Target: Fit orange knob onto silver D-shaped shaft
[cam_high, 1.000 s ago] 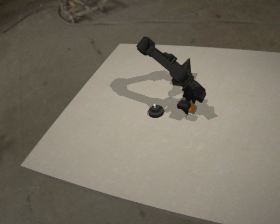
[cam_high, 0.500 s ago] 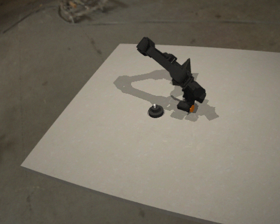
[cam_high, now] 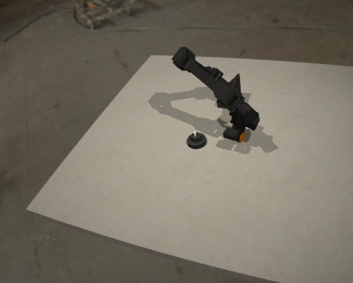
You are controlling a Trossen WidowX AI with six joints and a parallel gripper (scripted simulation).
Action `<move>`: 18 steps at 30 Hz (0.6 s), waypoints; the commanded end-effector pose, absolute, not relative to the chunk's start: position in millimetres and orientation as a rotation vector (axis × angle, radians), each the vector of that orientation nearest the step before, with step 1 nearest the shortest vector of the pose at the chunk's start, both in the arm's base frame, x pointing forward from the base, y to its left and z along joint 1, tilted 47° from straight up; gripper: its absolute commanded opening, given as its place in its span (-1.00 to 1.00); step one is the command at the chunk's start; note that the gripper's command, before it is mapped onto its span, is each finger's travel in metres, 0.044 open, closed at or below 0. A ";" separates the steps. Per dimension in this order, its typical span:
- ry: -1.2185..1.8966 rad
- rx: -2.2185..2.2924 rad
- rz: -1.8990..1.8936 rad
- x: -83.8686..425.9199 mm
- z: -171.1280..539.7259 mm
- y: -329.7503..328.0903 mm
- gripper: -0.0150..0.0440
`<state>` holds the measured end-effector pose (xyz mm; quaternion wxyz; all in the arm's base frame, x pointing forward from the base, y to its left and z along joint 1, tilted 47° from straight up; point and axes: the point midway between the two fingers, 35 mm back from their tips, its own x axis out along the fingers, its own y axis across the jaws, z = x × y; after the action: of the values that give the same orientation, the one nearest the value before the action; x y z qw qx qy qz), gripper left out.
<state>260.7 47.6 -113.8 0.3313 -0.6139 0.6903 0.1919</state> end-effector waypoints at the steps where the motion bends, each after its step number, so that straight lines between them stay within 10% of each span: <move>1: 1.793 -1.597 0.516 260.5 -112.7 47.4 0.12; 18: 1.574 -1.434 0.712 257.4 -94.6 44.6 0.12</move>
<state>258.4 45.2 -97.0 0.4212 -0.5813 0.6407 0.2725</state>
